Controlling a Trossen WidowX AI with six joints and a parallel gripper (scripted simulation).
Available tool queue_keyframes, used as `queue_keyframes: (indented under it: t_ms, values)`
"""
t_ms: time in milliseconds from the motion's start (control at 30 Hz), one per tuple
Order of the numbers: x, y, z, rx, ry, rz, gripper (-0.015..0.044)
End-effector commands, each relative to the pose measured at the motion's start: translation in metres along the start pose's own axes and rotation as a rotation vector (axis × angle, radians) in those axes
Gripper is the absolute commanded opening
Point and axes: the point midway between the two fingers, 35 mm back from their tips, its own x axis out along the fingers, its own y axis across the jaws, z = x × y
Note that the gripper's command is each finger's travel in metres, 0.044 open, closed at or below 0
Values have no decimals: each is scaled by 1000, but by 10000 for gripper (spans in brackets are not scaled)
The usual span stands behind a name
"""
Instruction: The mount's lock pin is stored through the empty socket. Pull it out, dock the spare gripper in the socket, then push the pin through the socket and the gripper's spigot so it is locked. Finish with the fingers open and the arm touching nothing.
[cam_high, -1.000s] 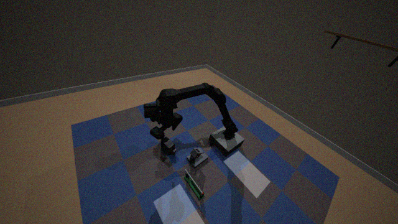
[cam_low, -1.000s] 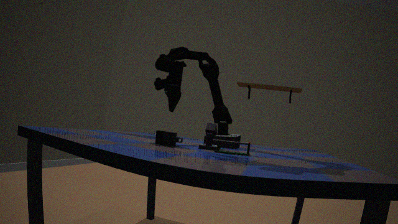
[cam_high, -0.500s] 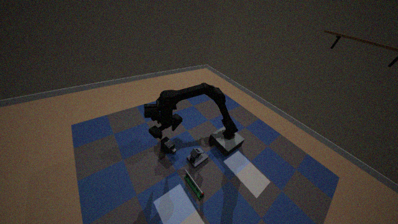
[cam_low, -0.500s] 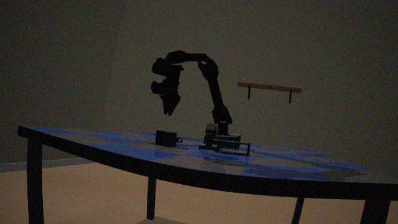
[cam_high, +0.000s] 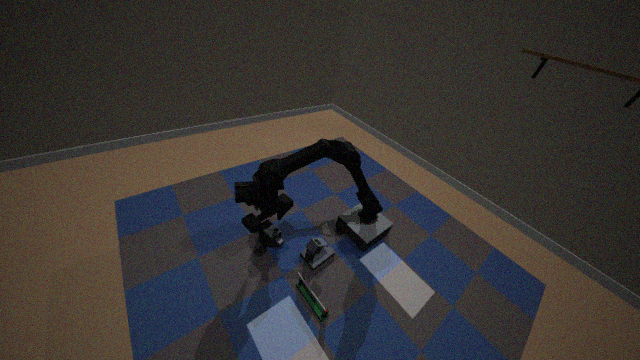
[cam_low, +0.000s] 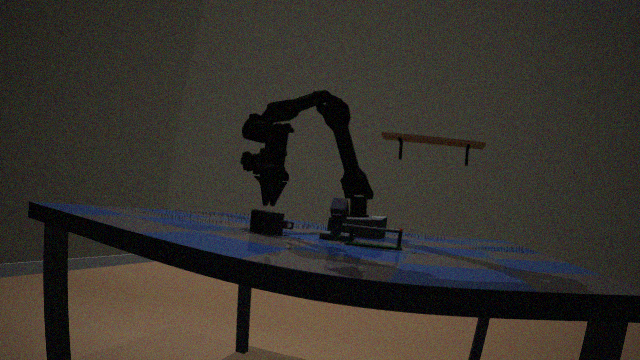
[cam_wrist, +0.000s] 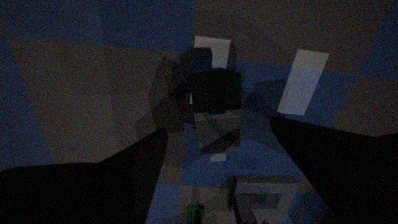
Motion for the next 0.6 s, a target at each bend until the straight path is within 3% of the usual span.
queue_keyframes:
  t_ms: [0, 567]
  values:
    - [9, -1, 0, 3, 1, -6, 440]
    - [37, -1, 1, 3, 1, -6, 440]
